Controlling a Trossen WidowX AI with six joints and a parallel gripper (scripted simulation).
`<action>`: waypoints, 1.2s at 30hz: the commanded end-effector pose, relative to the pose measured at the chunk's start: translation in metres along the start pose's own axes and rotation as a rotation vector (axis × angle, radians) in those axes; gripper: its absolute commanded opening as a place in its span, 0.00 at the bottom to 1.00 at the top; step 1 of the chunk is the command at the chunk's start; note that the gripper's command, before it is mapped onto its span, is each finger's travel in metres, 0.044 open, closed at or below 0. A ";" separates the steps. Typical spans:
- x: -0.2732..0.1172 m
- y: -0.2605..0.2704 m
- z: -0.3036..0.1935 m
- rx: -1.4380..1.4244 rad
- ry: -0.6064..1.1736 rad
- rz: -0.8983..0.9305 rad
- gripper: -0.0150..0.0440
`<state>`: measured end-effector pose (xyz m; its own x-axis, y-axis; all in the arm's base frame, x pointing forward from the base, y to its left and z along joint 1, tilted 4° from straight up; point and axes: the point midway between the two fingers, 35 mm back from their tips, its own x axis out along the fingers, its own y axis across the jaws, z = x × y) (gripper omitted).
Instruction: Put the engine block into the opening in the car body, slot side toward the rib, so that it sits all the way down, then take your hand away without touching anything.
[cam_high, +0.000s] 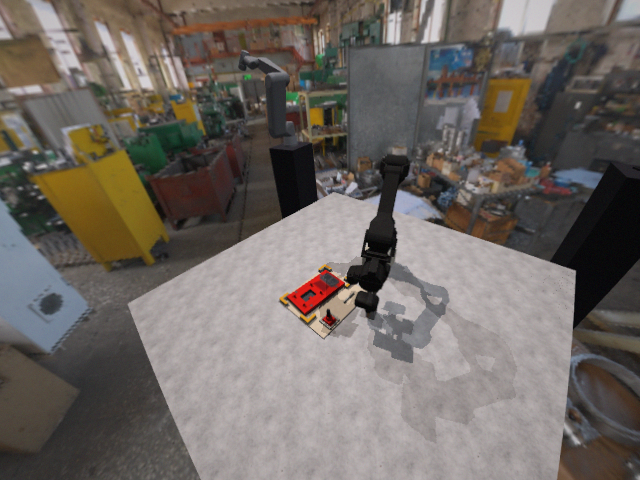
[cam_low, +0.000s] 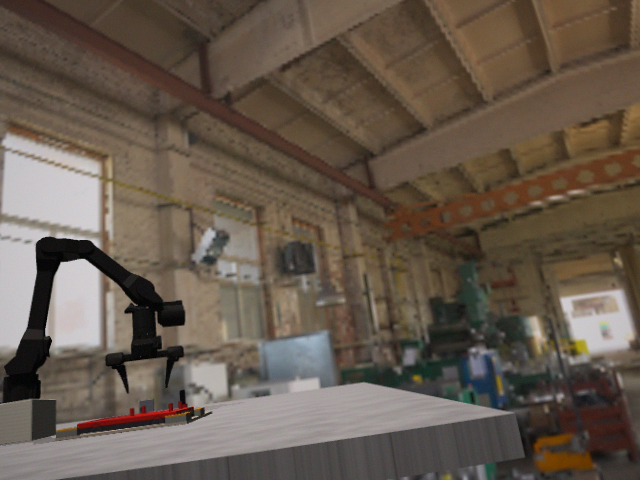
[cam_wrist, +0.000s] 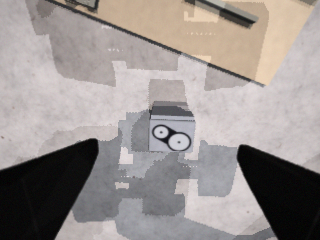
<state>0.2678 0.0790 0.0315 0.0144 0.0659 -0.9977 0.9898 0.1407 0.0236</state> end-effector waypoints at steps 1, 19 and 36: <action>0.006 -0.003 0.000 -0.002 0.003 -0.010 1.00; 0.034 -0.002 -0.001 -0.002 0.004 -0.010 1.00; 0.060 -0.004 -0.001 -0.002 0.004 -0.010 1.00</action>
<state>0.2680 0.0831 -0.0231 0.0135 0.0661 -0.9977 0.9887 0.1478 0.0231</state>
